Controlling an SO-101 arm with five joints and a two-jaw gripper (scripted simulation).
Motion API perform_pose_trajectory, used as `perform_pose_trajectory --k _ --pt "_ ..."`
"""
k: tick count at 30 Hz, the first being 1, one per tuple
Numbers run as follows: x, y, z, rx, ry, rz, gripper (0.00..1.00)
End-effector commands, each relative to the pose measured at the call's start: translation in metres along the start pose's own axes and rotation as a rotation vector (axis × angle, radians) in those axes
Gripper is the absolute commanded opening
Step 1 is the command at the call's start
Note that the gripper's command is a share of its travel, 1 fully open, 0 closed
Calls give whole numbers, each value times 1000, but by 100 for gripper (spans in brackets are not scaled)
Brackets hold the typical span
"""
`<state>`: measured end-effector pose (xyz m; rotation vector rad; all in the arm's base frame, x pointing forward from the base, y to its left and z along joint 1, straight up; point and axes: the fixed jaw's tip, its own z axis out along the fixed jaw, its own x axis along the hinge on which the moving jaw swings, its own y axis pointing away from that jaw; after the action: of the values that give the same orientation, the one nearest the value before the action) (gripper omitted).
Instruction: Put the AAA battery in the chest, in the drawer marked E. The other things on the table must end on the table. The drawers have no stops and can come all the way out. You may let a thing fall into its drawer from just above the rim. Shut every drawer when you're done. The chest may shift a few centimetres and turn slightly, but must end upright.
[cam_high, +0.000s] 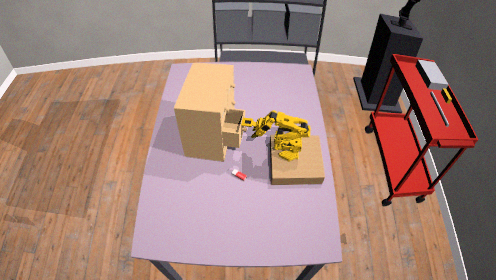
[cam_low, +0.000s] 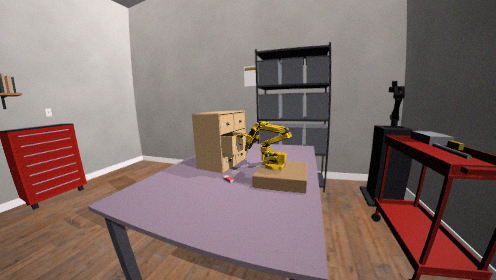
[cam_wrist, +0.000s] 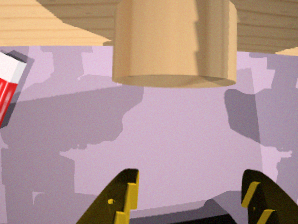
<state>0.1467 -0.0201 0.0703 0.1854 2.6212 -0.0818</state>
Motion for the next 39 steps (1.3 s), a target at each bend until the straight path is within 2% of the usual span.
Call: perform_pose_trajectory --k 1,3,8,12,18,20,22,37,39 --pt "-2 -1 0 2 -5 7 21" --pt "-2 -1 0 2 -5 7 21" --pt "-29 -3 -37 12 -160 14 21" --pt "-42 -4 -70 20 -284 19 21" --pt "-47 -5 -121 32 -469 27 20" --pt "-47 -5 -121 32 -469 27 20" --pt "-45 -5 -136 36 -527 29 20" --pt "-45 -5 -136 36 -527 29 19" --pt "-45 -13 -136 82 -525 76 19"
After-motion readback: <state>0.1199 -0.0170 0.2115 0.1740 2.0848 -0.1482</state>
